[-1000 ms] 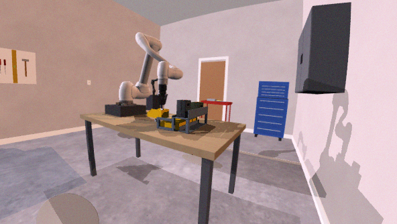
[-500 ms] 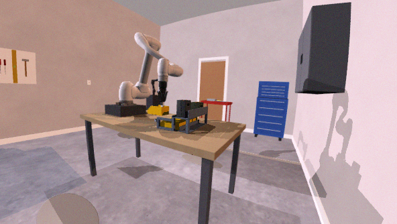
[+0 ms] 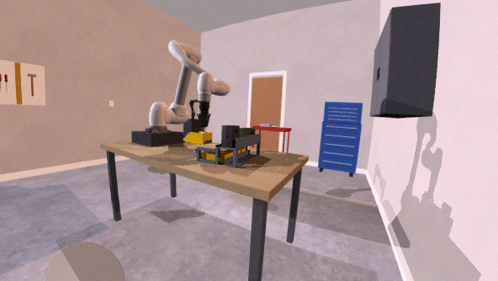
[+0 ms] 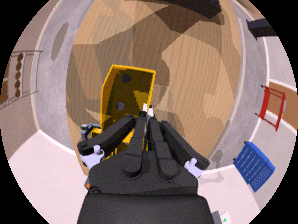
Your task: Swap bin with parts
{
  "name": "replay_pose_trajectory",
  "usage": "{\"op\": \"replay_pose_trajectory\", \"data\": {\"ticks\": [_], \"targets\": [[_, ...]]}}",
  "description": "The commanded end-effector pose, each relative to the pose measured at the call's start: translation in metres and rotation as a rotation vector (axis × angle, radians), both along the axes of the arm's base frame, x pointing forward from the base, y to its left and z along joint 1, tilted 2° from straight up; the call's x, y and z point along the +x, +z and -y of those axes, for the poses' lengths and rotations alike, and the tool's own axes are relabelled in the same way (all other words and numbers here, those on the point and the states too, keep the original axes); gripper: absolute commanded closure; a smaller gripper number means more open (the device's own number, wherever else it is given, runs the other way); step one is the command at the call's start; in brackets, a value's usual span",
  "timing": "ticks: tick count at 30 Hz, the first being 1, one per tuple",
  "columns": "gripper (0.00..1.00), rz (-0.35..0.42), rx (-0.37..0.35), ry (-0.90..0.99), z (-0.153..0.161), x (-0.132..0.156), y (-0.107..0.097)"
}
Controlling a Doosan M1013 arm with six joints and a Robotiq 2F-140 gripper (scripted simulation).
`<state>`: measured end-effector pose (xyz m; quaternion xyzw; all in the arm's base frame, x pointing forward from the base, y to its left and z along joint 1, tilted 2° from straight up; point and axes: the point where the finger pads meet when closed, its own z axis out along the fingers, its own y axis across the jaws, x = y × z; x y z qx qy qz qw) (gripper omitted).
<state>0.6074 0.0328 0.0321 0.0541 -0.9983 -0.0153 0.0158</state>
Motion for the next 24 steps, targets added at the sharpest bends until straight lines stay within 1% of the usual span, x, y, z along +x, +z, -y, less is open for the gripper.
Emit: {"op": "replay_pose_trajectory", "data": {"ticks": [1, 12, 24], "targets": [[0.9, 0.003, -0.001, -0.003, 0.0009, 0.0006, 0.0043], [0.9, 0.003, -0.001, -0.003, 0.0009, 0.0006, 0.0047], [0.9, 0.003, -0.001, -0.003, 0.0011, 0.0008, 0.0128]]}}
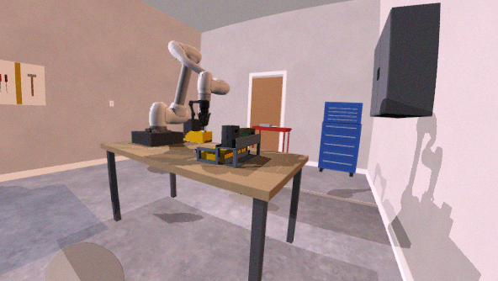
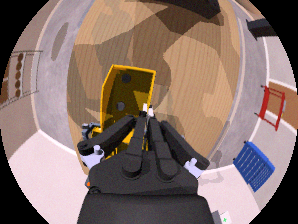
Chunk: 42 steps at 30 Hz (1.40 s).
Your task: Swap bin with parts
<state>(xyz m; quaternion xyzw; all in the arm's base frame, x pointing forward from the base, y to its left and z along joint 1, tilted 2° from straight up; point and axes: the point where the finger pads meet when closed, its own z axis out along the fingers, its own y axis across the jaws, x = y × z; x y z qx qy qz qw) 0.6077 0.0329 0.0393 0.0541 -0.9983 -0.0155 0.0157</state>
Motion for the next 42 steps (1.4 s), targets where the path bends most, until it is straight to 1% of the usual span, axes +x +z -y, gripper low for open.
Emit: {"op": "replay_pose_trajectory", "data": {"ticks": [1, 21, 31, 42], "targets": [[0.9, 0.002, -0.001, -0.003, 0.001, 0.001, 0.006], [0.9, 0.003, -0.001, -0.001, 0.001, 0.001, 0.006], [0.9, 0.005, 0.001, 0.075, -0.021, 0.003, 0.006], [0.9, 0.005, 0.002, 0.08, -0.022, 0.003, 0.006]]}}
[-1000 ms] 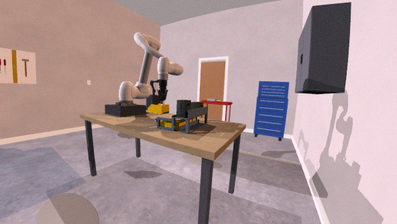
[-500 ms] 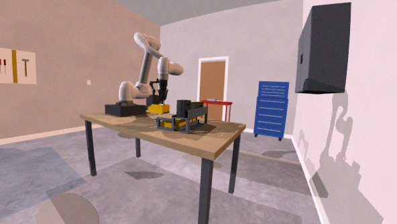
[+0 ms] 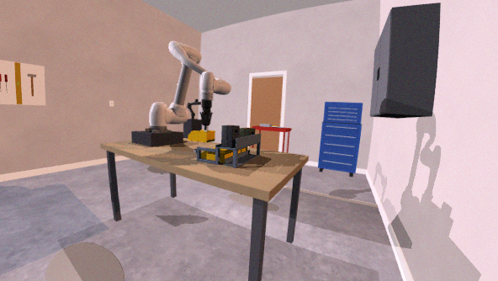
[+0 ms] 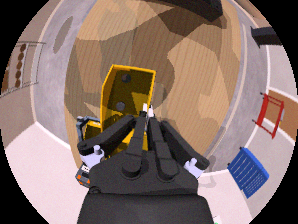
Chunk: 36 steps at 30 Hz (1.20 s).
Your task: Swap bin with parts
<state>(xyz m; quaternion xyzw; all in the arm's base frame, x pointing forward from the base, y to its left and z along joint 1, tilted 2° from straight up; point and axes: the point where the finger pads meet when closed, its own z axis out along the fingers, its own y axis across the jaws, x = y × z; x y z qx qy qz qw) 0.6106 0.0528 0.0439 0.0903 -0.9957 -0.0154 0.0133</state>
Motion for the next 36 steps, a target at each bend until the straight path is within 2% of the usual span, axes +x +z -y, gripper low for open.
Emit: {"op": "replay_pose_trajectory", "data": {"ticks": [1, 36], "targets": [[0.9, -0.001, 0.0, 0.008, -0.0022, 0.0, 0.0018], [0.9, -0.001, 0.0, 0.008, -0.0055, -0.0003, -0.0018]]}}
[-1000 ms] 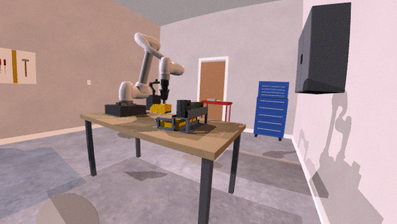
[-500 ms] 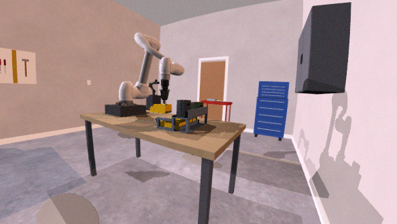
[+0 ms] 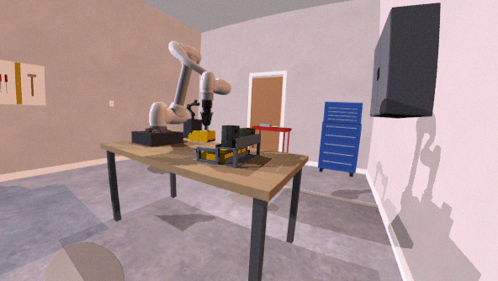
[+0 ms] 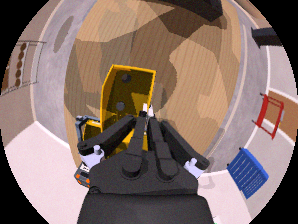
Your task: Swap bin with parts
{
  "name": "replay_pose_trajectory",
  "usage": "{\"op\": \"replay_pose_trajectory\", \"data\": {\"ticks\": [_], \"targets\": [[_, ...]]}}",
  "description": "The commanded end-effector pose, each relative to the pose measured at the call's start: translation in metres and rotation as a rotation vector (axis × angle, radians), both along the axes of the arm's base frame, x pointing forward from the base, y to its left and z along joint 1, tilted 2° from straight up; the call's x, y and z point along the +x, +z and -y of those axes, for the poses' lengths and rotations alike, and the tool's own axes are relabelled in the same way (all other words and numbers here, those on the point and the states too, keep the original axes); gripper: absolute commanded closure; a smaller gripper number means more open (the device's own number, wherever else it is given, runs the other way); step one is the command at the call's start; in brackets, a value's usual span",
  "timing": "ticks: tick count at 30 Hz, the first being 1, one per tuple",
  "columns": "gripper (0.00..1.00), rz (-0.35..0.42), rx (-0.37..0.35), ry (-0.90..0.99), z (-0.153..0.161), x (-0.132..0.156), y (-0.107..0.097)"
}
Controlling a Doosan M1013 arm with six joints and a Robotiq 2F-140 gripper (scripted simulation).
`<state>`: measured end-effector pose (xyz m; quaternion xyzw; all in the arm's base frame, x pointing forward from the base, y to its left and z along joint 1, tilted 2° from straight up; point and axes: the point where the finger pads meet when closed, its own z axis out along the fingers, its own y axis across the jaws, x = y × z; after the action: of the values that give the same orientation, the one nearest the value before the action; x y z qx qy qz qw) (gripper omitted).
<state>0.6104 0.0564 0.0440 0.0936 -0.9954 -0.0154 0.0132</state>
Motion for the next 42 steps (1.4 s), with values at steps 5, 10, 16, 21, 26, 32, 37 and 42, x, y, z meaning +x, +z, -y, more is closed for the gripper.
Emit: {"op": "replay_pose_trajectory", "data": {"ticks": [5, 10, 16, 21, 26, 32, 37, 42], "targets": [[0.9, -0.001, 0.0, 0.001, -0.002, 0.0, -0.006], [0.9, -0.001, 0.0, 0.001, -0.002, 0.0, -0.012], [0.9, -0.001, 0.0, 0.001, -0.002, -0.001, -0.027], [0.9, -0.001, 0.0, 0.001, -0.003, -0.001, -0.042], [0.9, -0.001, 0.0, 0.001, -0.003, -0.002, -0.051], [0.9, -0.001, 0.0, 0.001, -0.004, -0.002, -0.067], [0.9, -0.001, 0.0, 0.001, -0.004, -0.003, -0.076], [0.9, -0.001, 0.0, 0.001, -0.004, -0.003, -0.079]]}}
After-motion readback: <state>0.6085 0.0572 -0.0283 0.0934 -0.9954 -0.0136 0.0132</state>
